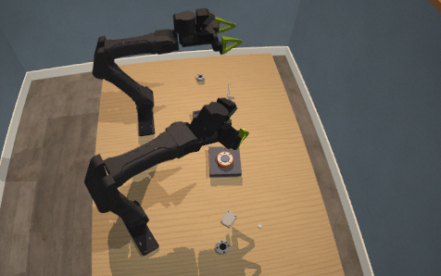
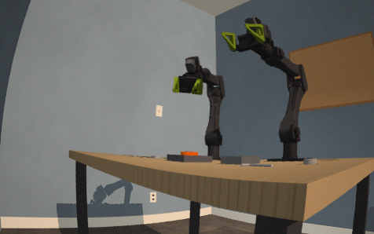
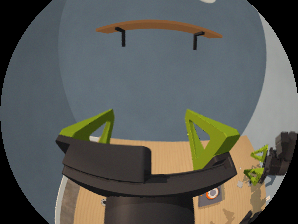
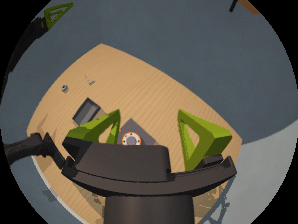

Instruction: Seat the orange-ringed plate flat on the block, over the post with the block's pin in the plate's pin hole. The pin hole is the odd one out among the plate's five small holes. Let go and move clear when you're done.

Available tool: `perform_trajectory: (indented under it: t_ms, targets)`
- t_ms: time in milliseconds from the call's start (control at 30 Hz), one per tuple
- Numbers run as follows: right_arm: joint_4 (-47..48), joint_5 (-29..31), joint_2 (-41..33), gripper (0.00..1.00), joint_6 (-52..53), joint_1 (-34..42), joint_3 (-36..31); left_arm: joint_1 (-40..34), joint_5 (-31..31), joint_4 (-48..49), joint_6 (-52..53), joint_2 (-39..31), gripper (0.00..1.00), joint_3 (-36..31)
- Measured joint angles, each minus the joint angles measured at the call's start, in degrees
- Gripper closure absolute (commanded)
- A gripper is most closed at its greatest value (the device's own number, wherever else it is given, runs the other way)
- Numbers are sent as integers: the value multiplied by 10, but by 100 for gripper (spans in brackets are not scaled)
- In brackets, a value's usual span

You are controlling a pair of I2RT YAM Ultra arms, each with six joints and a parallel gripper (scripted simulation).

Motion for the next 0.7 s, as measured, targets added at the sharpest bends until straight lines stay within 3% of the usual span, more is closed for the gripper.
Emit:
perform_trajectory:
  t_ms: [467, 700]
  targets:
    - [217, 31, -192, 21, 95, -17, -127, 0, 0, -1, 0, 3, 0, -1]
    - [255, 38, -204, 21, 105, -18, -141, 1, 0, 0, 0, 3, 0, -1]
